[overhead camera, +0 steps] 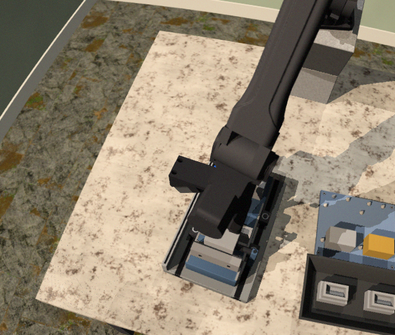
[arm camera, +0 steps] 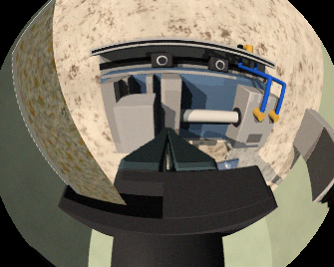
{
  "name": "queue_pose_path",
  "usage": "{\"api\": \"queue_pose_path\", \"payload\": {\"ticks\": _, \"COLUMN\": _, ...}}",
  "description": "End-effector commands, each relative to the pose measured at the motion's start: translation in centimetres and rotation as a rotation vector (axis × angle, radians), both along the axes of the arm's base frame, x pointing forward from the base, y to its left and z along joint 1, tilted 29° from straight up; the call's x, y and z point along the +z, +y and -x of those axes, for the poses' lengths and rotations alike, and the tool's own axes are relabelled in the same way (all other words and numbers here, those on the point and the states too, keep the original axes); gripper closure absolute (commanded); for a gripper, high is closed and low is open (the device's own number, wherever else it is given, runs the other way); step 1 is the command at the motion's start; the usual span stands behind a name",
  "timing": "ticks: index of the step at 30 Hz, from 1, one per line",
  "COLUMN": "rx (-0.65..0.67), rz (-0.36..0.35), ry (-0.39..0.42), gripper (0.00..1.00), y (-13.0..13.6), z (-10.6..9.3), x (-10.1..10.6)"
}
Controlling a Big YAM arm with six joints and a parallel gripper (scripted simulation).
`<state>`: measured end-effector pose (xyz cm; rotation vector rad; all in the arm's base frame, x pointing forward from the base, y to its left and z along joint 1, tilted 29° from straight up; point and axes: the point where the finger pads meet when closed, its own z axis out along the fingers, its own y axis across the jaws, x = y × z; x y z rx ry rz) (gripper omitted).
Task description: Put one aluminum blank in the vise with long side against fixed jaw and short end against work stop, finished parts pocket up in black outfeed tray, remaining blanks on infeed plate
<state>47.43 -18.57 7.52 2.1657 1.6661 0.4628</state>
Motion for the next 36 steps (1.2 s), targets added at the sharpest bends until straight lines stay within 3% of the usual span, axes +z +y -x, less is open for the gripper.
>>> {"api": "queue_pose_path", "payload": {"ticks": 1, "rx": -0.008, "rz": 0.013, "ry": -0.038, "gripper": 1.00, "y": 0.08, "z": -0.45, "x": 1.62}}
{"api": "queue_pose_path", "payload": {"ticks": 36, "rx": -0.007, "rz": 0.016, "ry": -0.045, "gripper": 1.00, "y": 0.00, "z": -0.94, "x": 2.16}}
